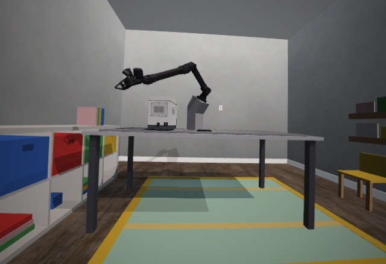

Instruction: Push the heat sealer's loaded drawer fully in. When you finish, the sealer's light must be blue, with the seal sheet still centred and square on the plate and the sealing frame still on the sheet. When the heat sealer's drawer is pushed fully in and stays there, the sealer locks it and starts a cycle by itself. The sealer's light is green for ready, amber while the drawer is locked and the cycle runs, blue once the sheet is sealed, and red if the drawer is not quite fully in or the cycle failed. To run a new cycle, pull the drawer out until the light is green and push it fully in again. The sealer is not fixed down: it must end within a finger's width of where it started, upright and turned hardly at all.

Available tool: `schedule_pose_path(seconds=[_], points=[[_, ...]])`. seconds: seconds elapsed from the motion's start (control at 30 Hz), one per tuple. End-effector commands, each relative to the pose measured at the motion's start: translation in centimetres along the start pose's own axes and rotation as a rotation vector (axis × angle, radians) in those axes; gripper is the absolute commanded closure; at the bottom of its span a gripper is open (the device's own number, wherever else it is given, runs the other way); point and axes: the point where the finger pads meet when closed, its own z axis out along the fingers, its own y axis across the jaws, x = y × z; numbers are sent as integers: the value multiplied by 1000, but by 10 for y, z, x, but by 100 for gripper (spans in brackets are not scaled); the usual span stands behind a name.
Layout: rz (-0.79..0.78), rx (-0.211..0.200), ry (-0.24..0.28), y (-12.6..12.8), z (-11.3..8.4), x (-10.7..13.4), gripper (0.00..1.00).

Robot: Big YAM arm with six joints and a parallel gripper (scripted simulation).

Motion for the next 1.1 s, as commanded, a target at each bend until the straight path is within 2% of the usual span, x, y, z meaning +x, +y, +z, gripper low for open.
schedule_pose_path(seconds=[0.0,0.53,0.57,0.6,0.63,0.77,0.83,0.9,0.97,1.03,1.07], points=[[-3,-4,-15,3,-3,-12,0],[-3,-4,-15,3,-3,-12,0],[-27,21,-10,17,-9,-26,55],[-34,46,1,18,-12,-28,55],[-26,60,-13,3,-21,-43,55],[-24,60,-14,2,-29,-52,55],[-37,39,-7,19,-23,-42,55],[-54,90,49,30,-25,-31,55],[-43,109,35,12,-39,-47,55],[-58,161,75,14,-46,-47,55],[-58,161,75,14,-46,-47,55]])
